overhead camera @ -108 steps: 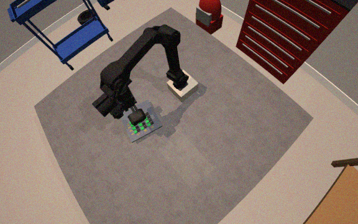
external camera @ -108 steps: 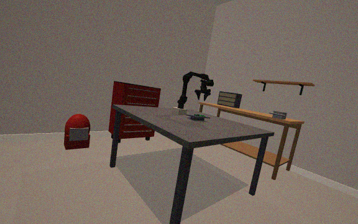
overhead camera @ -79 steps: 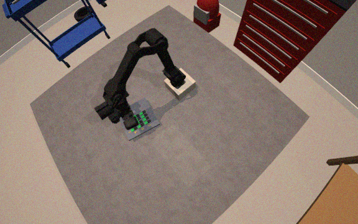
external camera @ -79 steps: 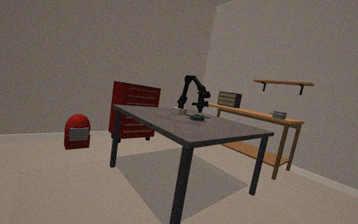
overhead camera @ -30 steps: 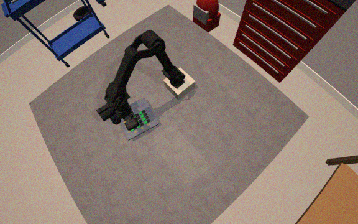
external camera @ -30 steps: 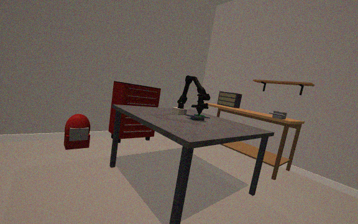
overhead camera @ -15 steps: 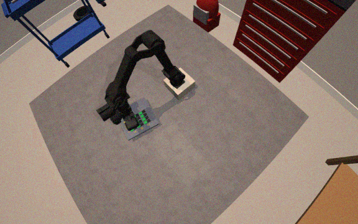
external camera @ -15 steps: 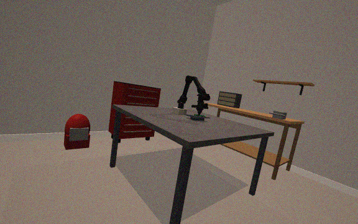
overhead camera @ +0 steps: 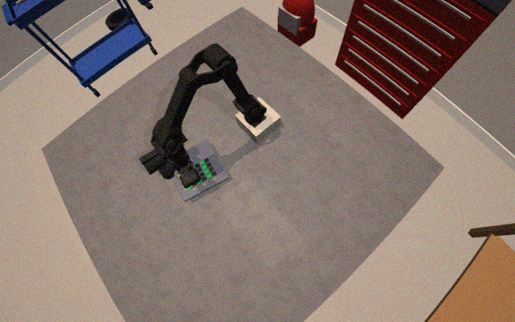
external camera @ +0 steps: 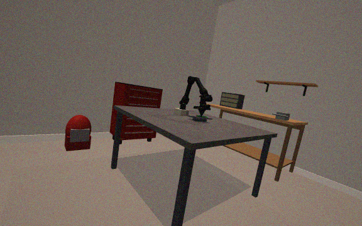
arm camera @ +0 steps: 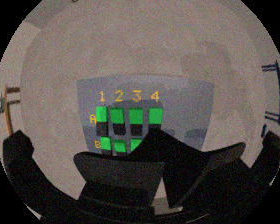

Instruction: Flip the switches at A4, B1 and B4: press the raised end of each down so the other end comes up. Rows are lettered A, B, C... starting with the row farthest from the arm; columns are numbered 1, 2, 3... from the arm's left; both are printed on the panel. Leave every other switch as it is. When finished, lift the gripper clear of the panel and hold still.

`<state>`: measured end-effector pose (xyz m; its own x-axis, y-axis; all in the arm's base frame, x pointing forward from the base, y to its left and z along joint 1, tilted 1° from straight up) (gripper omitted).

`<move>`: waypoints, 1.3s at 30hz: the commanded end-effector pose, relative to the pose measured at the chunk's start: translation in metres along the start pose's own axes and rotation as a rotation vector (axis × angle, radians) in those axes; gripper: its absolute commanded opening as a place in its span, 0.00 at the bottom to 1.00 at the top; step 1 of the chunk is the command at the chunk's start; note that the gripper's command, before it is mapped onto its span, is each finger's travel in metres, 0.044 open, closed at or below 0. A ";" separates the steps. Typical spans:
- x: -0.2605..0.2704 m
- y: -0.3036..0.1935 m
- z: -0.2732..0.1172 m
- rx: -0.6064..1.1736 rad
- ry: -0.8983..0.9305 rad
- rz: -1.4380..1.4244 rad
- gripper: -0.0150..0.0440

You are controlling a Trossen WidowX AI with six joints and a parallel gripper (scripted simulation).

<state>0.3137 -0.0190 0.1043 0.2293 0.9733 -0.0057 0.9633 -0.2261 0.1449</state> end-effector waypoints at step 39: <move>0.061 -0.040 -0.029 0.005 0.006 -0.003 0.25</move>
<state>0.2843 0.0503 0.1318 0.2217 0.9751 0.0016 0.9661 -0.2198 0.1352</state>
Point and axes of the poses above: the point midway between the two fingers, 35 mm back from their tips, its own z axis out along the fingers, its own x axis across the jaws, y = z × x, the point moved 8 cm from there along -z, back along the fingers, and after that the axes turned 1 degree about z, right-handed, at the moved point
